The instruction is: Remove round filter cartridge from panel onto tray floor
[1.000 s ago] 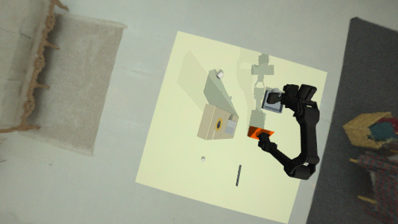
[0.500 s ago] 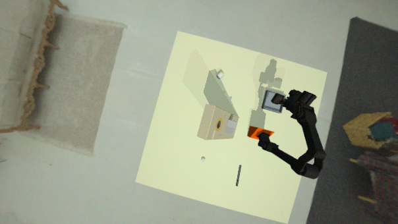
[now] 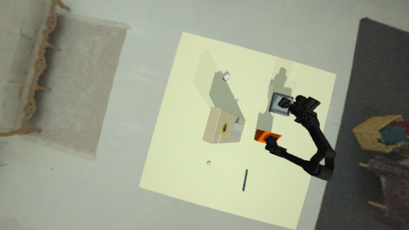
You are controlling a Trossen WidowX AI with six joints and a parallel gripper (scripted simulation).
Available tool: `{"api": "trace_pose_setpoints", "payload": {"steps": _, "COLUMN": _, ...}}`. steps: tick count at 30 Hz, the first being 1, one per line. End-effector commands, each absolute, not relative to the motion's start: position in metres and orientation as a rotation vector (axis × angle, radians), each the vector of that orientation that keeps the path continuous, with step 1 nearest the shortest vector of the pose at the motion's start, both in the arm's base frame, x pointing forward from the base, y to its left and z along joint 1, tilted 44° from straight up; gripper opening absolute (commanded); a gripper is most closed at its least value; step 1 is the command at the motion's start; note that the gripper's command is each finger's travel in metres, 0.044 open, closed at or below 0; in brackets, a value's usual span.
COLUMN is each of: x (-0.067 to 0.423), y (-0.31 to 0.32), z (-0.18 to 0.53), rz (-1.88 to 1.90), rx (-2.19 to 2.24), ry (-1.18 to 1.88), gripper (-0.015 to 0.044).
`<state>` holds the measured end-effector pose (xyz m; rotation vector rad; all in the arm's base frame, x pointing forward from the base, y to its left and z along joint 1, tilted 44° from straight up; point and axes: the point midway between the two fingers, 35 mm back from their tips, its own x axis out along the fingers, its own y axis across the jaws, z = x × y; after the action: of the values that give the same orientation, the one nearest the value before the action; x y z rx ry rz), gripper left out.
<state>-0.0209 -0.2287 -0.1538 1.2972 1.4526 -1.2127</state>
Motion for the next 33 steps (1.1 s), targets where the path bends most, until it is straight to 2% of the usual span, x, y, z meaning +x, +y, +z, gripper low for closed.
{"api": "trace_pose_setpoints", "payload": {"steps": 1, "x": -0.024, "y": -0.212, "z": -0.17, "rz": -1.21, "rx": 1.297, "ry": 1.461, "gripper": 0.0}}
{"api": "trace_pose_setpoints", "payload": {"steps": 10, "x": -0.027, "y": -0.189, "z": -0.19, "rz": -1.21, "rx": 1.298, "ry": 1.462, "gripper": 0.0}}
{"api": "trace_pose_setpoints", "payload": {"steps": 27, "x": -0.026, "y": -0.189, "z": -0.188, "rz": -1.203, "rx": 1.313, "ry": 1.469, "gripper": 0.044}}
{"api": "trace_pose_setpoints", "payload": {"steps": 30, "x": -0.026, "y": -0.191, "z": -0.186, "rz": -1.202, "rx": 1.313, "ry": 1.469, "gripper": 0.044}}
{"api": "trace_pose_setpoints", "payload": {"steps": 33, "x": -0.022, "y": -0.22, "z": -0.158, "rz": -1.201, "rx": 1.314, "ry": 1.47, "gripper": 0.044}}
